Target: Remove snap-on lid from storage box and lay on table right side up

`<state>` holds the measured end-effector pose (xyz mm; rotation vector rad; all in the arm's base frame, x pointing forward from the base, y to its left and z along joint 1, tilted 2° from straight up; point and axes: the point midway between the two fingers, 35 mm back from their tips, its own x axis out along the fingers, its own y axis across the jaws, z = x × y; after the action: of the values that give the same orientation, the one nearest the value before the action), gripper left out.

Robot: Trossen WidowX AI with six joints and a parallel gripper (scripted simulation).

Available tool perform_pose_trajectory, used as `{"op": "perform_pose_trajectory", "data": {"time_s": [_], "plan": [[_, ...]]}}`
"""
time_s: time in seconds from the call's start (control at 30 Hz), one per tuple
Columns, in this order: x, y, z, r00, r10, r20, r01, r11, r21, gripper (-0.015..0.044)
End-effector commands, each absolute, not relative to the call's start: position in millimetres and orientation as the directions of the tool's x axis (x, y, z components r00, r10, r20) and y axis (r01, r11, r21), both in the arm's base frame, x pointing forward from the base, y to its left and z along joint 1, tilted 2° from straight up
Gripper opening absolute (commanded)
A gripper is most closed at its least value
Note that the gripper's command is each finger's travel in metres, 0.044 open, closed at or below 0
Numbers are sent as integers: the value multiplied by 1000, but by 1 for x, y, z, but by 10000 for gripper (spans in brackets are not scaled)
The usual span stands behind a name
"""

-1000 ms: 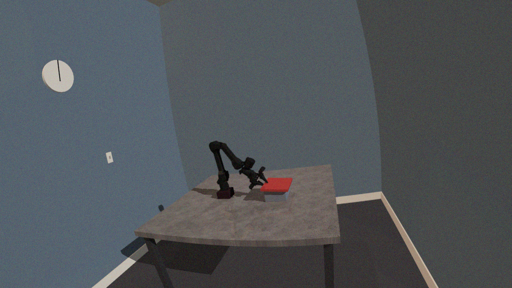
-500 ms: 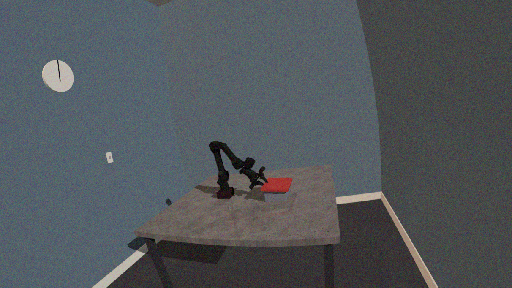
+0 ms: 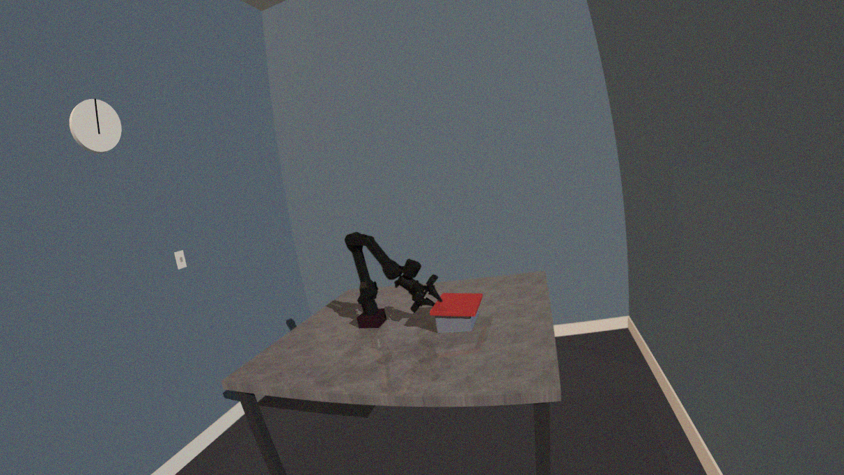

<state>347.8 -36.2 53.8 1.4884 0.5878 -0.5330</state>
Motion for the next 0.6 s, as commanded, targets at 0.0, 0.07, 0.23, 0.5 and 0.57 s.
{"op": "perform_pose_trajectory", "data": {"time_s": [0.0,0.07,0.23,0.5,0.57], "plan": [[348,-36,54,753,27,-658,658,17,753,0],[348,-36,54,753,27,-658,658,17,753,0],[349,-36,54,753,27,-658,658,17,753,0],[349,-36,60,753,26,-658,658,15,753,0],[349,-36,62,753,26,-658,658,15,753,0]]}}
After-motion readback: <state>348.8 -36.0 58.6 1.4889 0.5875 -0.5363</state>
